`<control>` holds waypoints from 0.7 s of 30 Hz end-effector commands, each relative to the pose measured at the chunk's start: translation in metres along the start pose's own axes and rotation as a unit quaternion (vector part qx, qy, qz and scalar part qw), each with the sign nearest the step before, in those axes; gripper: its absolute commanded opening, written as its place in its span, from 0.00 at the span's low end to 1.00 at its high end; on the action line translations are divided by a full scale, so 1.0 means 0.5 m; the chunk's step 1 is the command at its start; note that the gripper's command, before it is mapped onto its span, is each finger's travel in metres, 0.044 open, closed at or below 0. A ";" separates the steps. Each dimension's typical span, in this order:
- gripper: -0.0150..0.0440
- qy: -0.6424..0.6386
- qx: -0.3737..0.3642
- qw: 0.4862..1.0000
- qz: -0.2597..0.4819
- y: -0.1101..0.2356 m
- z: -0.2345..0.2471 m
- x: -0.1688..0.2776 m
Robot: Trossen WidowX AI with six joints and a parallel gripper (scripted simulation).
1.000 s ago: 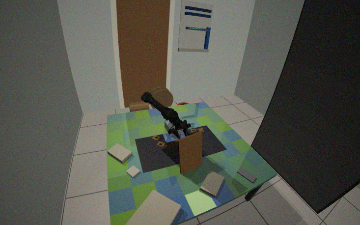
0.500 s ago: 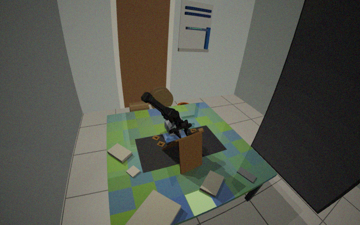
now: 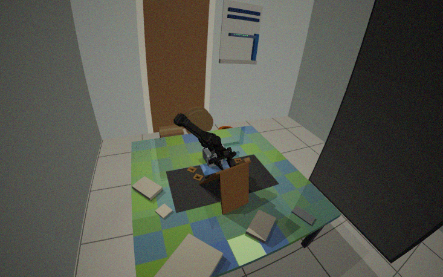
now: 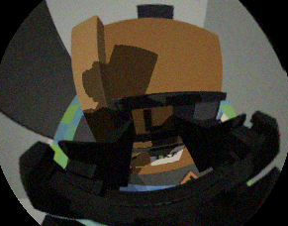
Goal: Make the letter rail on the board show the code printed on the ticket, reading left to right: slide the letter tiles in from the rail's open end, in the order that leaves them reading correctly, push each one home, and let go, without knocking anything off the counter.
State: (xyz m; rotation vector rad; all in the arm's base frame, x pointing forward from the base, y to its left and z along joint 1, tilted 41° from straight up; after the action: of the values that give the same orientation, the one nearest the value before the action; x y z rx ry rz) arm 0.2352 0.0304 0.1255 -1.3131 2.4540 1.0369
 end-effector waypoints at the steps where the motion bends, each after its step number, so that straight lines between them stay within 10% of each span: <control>1: 0.75 -0.002 0.003 1.000 0.001 0.010 0.000 0.000; 21: 0.75 -0.002 0.002 1.000 0.002 0.043 0.003 -0.003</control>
State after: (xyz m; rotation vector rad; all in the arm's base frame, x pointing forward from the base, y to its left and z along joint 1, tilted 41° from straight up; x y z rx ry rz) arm 0.2208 0.0391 0.1345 -1.3106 2.4547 1.0375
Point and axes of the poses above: the point midway between the two fingers, 35 mm back from their tips, its own y axis back along the fingers, its own z axis across the jaws, x = y × z, the point moved 9 cm from there along y, back along the fingers, and after that the axes turned 11 degrees about y, right-handed, at the moved point
